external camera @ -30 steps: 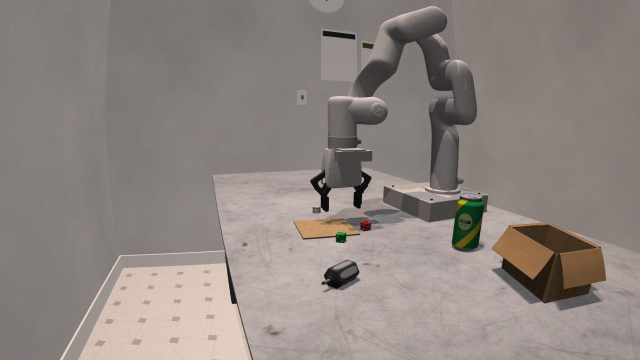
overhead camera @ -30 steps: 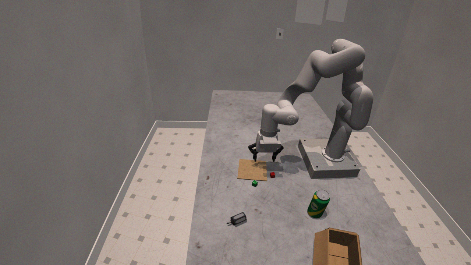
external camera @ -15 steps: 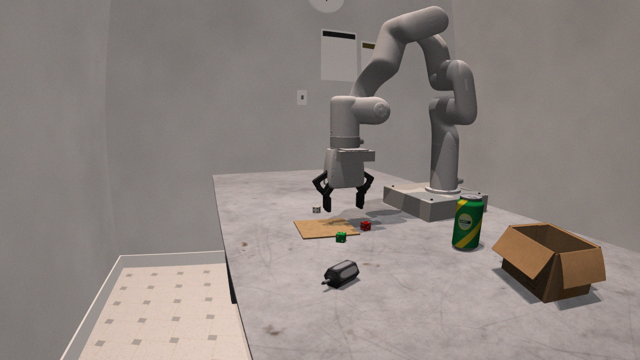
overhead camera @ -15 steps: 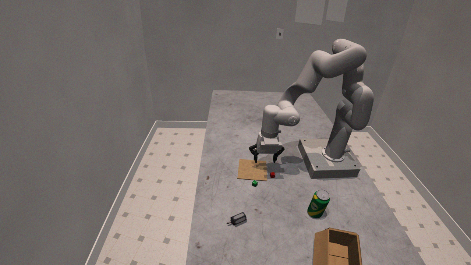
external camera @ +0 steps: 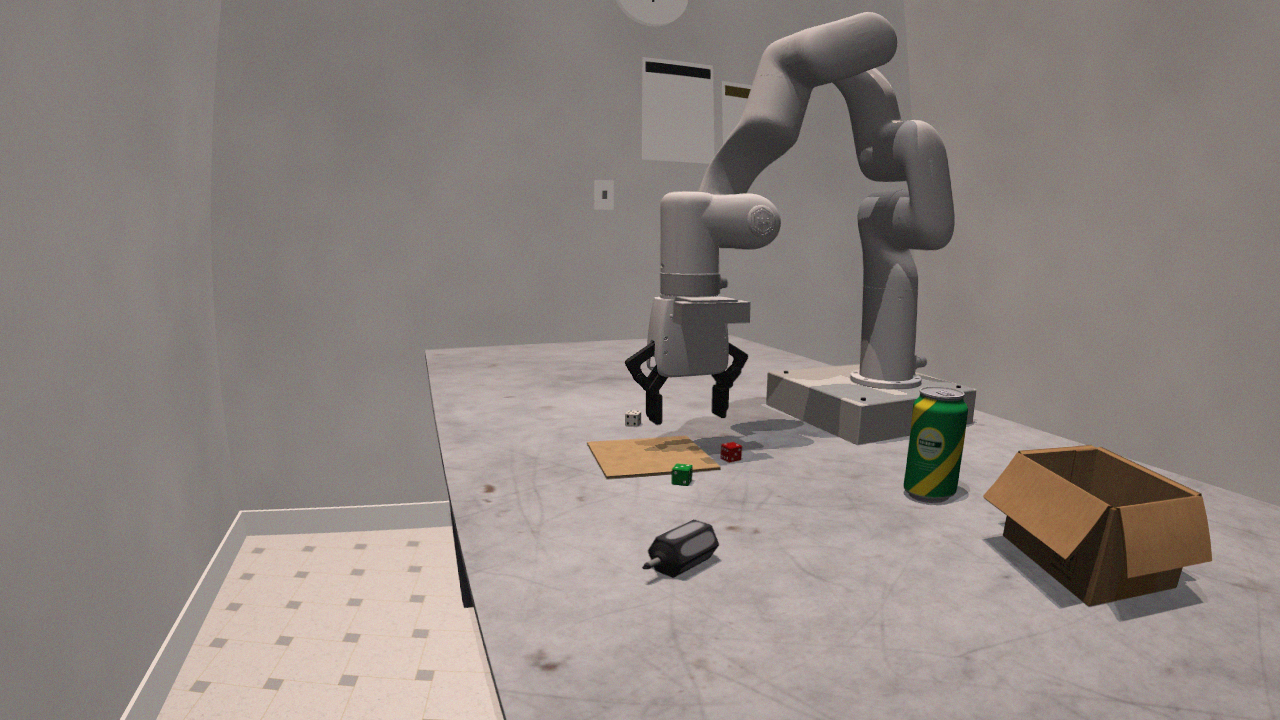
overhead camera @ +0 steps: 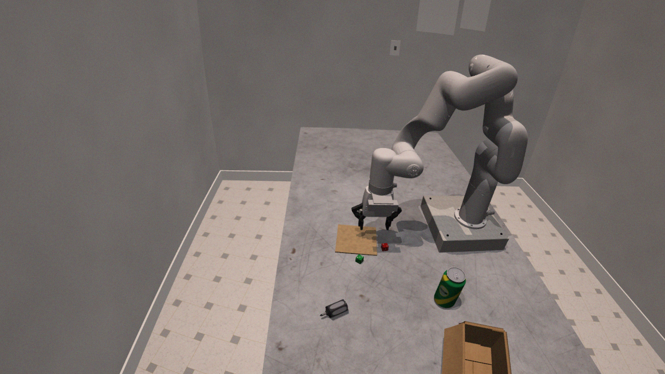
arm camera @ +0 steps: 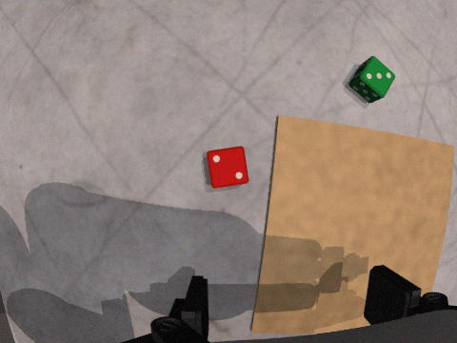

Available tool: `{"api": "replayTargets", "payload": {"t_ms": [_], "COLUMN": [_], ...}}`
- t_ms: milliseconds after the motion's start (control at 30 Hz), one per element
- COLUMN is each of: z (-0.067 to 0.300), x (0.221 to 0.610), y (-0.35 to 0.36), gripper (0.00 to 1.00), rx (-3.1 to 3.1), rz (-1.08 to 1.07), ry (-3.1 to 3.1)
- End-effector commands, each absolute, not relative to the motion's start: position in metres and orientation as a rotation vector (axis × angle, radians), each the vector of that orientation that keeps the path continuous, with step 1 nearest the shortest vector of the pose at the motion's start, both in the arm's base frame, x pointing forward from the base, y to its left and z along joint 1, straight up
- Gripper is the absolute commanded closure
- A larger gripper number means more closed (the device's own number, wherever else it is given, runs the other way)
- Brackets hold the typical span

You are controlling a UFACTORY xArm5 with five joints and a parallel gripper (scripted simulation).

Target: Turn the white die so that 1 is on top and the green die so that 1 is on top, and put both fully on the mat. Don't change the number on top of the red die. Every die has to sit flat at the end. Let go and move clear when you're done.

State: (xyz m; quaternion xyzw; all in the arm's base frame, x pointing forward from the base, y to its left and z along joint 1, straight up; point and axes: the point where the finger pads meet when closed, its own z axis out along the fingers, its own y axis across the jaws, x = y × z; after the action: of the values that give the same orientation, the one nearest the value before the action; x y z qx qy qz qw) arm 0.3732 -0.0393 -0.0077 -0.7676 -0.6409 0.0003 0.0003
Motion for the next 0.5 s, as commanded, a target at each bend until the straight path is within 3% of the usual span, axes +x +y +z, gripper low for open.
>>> {"api": "replayTargets", "payload": {"t_ms": [0, 467], "z": [-0.0068, -0.0068], "x": [0.3745, 0.3783], "y": [-0.0394, -0.038], "gripper": [0.0, 0.0], "rx": [-2.413, -2.413], "rz": [-0.003, -0.003], "ry": [-2.015, -2.015]}}
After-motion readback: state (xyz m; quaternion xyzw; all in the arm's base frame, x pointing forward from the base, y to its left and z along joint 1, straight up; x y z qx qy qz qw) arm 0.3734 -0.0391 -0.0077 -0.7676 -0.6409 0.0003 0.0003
